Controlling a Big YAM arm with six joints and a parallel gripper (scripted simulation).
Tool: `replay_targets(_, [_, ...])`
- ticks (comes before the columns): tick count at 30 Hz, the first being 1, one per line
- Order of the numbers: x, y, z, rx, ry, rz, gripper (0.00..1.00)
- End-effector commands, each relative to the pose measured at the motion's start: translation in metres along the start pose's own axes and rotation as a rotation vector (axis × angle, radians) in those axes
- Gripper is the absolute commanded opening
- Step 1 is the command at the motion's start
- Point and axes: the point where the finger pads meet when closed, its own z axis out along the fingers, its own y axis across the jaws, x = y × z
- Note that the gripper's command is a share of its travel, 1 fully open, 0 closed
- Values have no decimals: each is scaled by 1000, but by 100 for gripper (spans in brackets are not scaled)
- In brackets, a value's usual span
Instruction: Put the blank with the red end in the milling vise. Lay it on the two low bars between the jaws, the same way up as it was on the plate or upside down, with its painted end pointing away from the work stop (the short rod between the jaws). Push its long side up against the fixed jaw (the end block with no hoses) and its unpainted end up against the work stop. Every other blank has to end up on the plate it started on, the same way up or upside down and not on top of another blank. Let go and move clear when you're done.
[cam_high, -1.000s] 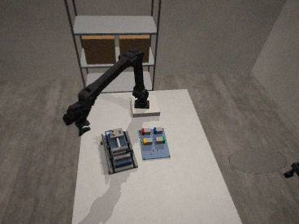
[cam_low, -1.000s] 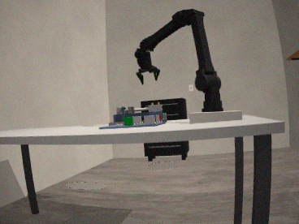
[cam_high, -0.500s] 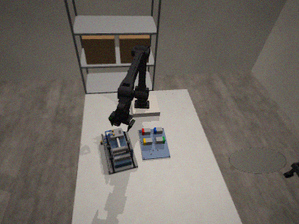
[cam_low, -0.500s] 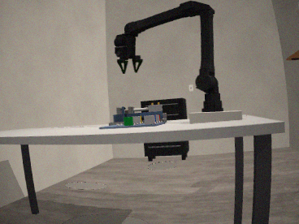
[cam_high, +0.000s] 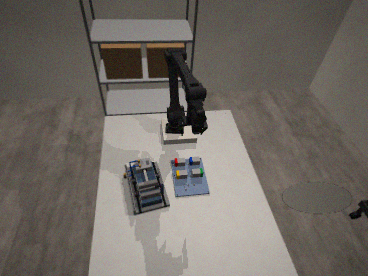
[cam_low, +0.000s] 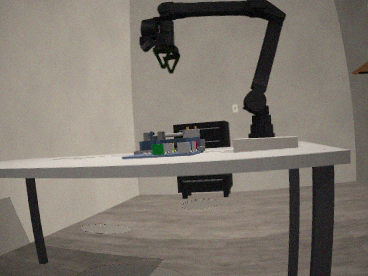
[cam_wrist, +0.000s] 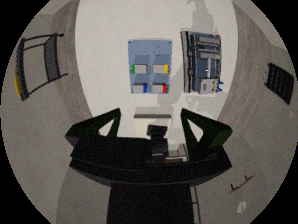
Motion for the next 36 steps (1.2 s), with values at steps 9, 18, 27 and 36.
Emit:
replay_targets(9, [9, 6, -11, -6, 5, 11, 100])
replay_targets(18, [7, 7, -7, -4, 20, 12, 100])
replay_targets(27, [7, 7, -7, -4, 20, 11, 100])
replay_targets(36, [7, 7, -7, -4, 20, 11, 100])
